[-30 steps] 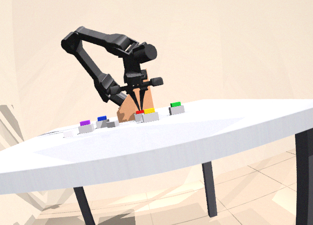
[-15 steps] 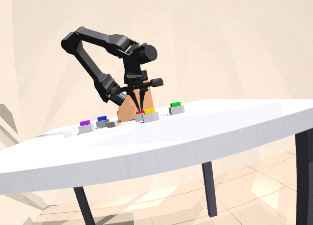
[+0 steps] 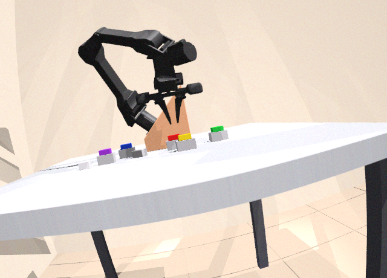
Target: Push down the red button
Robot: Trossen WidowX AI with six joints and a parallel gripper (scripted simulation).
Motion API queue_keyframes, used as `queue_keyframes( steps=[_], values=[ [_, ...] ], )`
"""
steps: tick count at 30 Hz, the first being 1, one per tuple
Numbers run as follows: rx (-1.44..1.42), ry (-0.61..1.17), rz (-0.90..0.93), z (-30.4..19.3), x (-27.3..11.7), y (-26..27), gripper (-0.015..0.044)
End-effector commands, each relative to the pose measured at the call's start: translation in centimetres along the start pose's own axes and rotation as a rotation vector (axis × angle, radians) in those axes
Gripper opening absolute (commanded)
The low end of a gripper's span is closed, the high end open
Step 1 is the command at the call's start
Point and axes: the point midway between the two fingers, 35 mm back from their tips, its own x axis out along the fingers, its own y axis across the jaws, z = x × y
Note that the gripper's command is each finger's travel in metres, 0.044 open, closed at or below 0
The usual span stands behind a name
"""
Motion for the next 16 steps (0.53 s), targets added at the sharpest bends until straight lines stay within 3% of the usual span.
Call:
queue_keyframes(
  steps=[1,9,16],
  values=[
    [-0.002,-0.002,0.009,1.3,-1.9,3.6,0.0178],
    [0.0,-0.002,0.012,2.0,-5.4,12.3,0.0387],
    [0.001,-0.001,0.01,1.8,-5.9,13.9,0.04]
  ],
)
